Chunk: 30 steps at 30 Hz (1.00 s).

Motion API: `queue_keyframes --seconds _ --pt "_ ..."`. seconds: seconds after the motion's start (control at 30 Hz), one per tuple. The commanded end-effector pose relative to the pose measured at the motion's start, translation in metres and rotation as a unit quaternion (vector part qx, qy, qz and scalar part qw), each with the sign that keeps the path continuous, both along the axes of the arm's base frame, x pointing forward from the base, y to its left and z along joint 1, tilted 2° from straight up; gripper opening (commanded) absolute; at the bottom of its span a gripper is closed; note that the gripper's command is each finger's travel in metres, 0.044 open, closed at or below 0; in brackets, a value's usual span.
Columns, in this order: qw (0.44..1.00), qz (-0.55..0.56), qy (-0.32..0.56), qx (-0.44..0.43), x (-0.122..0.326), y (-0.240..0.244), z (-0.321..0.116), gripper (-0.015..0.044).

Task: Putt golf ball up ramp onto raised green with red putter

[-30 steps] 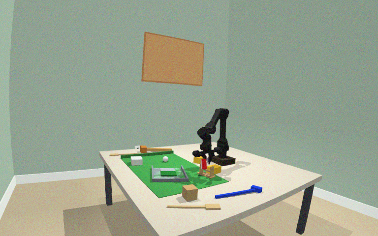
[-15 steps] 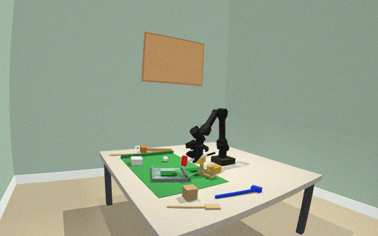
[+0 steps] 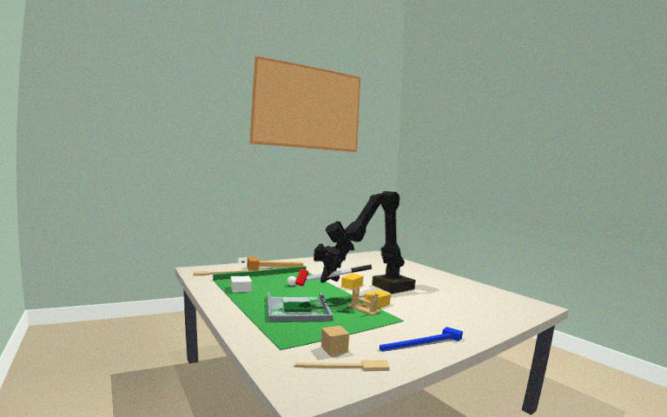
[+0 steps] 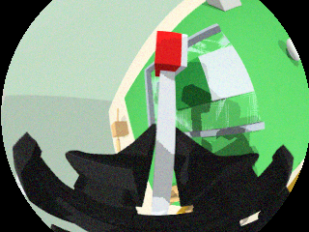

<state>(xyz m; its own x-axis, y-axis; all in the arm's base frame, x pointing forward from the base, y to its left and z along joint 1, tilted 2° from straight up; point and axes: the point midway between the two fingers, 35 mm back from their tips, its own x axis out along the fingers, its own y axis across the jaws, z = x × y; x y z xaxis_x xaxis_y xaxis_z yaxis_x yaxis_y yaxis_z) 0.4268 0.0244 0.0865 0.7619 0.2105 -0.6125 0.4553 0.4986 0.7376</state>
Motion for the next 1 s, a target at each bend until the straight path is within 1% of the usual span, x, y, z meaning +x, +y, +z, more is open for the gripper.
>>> queue_keyframes --seconds 0.0,0.23,0.47,0.7,0.97 --pt "0.995 -0.084 -0.009 0.056 0.004 -0.026 0.002 0.0000" --pt "0.969 -0.198 -0.031 0.145 0.007 -0.064 0.007 0.0000" --pt "0.922 -0.301 -0.061 0.236 0.005 -0.103 0.013 0.0000" --pt "0.856 -0.387 -0.098 0.328 -0.002 -0.140 0.020 0.0000" --pt "0.761 -0.464 -0.148 0.429 -0.015 -0.182 0.029 0.0000"
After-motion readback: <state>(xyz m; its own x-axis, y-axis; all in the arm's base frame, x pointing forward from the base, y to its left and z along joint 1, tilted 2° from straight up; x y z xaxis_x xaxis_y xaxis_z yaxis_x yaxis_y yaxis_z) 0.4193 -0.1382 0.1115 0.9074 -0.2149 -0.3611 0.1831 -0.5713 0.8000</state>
